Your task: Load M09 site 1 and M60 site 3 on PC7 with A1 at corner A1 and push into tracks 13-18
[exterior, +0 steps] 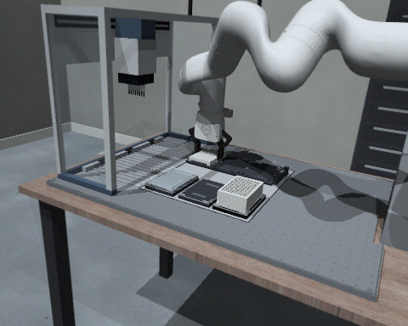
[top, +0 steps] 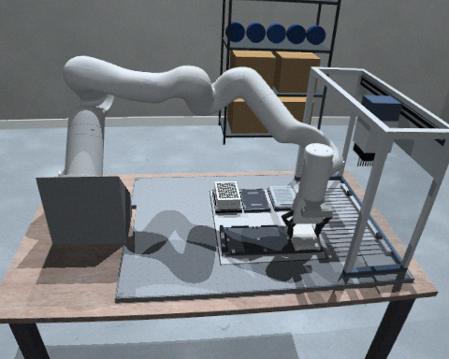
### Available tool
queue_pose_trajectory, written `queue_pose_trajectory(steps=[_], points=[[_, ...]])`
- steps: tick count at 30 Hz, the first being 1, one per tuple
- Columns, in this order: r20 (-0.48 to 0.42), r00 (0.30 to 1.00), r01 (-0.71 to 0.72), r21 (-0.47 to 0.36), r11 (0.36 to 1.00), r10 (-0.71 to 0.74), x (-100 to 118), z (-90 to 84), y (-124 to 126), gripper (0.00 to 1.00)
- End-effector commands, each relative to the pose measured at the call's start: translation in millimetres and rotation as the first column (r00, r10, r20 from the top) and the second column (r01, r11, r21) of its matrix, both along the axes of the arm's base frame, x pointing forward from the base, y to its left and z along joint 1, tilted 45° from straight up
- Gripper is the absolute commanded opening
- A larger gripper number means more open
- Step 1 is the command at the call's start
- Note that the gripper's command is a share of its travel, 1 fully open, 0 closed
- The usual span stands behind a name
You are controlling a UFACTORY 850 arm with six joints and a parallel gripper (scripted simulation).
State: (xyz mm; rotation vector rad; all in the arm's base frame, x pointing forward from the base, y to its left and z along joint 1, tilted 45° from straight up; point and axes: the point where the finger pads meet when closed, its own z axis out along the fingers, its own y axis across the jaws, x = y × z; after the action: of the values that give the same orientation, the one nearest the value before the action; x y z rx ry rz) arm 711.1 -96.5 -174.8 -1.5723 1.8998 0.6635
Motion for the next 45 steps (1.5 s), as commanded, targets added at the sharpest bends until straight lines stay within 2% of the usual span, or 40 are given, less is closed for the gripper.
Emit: queue_pose_trajectory(steps=[1, 9, 45], points=[[0.002, 1.000, 0.001, -0.001, 1.000, -0.001, 0.9, 1.0, -1.1, 1.00], [0.002, 1.000, 0.001, -0.001, 1.000, -0.001, 0.9, 1.0, -1.1, 1.00], [0.002, 1.000, 0.001, -0.001, 1.000, -0.001, -5.5, 38.7, -38.2, 1.00]])
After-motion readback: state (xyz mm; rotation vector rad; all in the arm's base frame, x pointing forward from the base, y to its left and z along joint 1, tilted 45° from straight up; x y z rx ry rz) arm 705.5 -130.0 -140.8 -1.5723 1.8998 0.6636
